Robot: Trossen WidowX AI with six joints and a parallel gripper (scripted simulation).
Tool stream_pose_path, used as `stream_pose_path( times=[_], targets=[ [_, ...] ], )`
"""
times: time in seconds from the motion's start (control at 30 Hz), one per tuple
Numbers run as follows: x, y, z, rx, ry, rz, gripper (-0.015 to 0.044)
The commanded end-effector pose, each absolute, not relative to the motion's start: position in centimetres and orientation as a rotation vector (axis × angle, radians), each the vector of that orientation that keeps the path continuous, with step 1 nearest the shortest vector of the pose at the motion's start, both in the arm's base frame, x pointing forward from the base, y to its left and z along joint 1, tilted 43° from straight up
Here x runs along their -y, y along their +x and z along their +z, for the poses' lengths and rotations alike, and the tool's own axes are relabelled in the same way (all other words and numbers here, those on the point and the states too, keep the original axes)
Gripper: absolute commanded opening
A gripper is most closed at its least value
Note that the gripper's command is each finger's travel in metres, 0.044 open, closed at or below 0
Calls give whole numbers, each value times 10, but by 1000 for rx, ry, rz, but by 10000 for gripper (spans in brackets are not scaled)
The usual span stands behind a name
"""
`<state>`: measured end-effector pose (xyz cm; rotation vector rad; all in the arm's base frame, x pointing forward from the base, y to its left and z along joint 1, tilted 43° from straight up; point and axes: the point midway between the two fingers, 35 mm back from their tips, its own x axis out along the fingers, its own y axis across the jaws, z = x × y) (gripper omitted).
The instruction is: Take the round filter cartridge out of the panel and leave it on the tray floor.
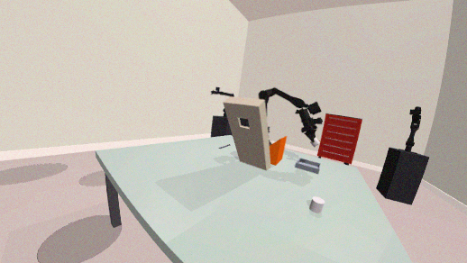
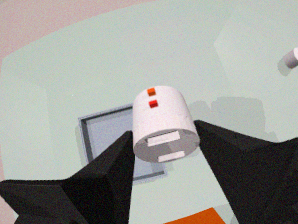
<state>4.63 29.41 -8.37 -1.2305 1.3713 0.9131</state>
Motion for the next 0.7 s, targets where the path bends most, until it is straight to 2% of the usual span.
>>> stream_pose_path(
  times=[0.0,0.3,0.67],
  targets=[
    [-285,27,-97,-1381,-1259,988,0],
    [-250,-28,-130,-1407,-1355,1238,0],
    [-224,-34,-162,-1408,-1362,1257,0]
  ],
)
